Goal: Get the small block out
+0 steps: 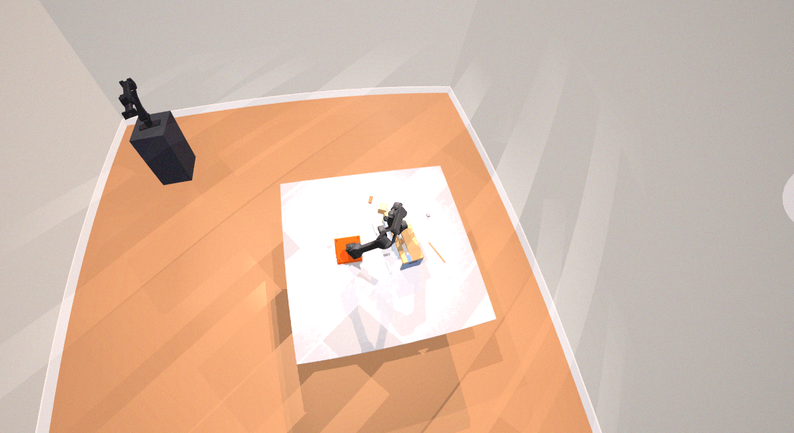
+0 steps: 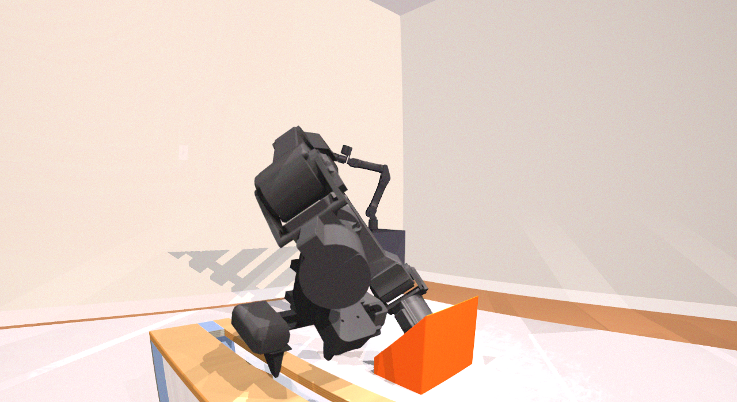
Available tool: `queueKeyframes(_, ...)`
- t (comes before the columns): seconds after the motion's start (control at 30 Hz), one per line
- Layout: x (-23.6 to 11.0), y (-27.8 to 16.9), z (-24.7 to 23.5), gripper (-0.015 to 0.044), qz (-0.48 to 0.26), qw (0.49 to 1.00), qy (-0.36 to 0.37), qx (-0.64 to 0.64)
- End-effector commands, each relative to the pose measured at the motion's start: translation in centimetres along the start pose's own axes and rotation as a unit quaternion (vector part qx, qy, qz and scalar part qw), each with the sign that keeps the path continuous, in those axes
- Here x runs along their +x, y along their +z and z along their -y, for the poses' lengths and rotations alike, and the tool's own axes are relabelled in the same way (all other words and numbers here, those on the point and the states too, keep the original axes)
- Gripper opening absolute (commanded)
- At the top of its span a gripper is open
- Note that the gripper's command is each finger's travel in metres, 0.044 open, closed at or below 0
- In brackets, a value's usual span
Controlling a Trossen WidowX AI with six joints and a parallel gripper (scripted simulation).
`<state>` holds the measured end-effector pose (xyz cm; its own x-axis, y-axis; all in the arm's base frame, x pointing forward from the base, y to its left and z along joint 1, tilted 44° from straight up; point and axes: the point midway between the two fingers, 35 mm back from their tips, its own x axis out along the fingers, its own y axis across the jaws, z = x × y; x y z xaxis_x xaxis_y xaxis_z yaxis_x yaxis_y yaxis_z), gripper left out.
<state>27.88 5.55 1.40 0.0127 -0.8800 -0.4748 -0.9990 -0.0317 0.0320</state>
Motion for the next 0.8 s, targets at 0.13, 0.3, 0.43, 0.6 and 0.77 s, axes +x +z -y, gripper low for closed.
queueKeyframes(0.13,1.5,0.3,-0.2,0.0400,-0.005,1.000,0.001,-0.008)
queueKeyframes(0.3,2.3,0.5,-0.2,0.0400,-0.007,1.000,0.001,-0.011)
queueKeyframes(0.43,2.9,0.6,-0.3,0.0400,-0.009,1.000,0.001,-0.013)
queueKeyframes(0.6,3.7,0.8,-0.4,0.0400,-0.010,1.000,0.001,-0.016)
queueKeyframes(0.77,3.2,0.5,-0.2,0.0400,-0.006,1.000,0.000,-0.010)
